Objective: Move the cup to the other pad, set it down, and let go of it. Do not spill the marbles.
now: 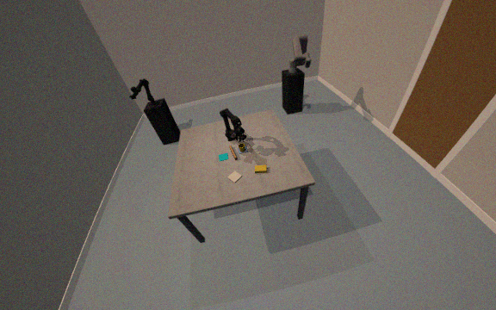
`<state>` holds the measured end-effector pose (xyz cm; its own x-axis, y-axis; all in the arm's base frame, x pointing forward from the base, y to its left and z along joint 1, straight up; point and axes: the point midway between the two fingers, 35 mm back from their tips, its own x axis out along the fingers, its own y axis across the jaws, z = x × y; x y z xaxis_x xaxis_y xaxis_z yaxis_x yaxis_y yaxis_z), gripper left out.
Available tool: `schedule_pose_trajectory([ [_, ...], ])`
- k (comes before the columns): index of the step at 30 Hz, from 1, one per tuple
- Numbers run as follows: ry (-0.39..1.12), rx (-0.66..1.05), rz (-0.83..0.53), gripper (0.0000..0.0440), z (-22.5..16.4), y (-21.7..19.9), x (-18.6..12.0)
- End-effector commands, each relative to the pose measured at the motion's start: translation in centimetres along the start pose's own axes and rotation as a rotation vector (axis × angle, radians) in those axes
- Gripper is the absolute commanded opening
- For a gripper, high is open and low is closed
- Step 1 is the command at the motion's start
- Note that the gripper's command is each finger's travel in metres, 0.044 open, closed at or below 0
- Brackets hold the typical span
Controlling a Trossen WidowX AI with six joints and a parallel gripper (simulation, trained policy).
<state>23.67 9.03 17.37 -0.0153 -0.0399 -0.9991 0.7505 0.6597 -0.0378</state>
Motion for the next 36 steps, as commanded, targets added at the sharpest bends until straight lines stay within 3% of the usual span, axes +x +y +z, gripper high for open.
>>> schedule_pose_trajectory([
  [1, 0.002, 0.014, -0.036, 0.0176, -0.1, -0.2, 1.1],
  [20, 0.004, 0.04, -0.143, 0.02, -0.5, -0.8, 6.2],
  [36, 0.012, -0.033, -0.173, 0.019, -0.8, -1.3, 10.8],
])
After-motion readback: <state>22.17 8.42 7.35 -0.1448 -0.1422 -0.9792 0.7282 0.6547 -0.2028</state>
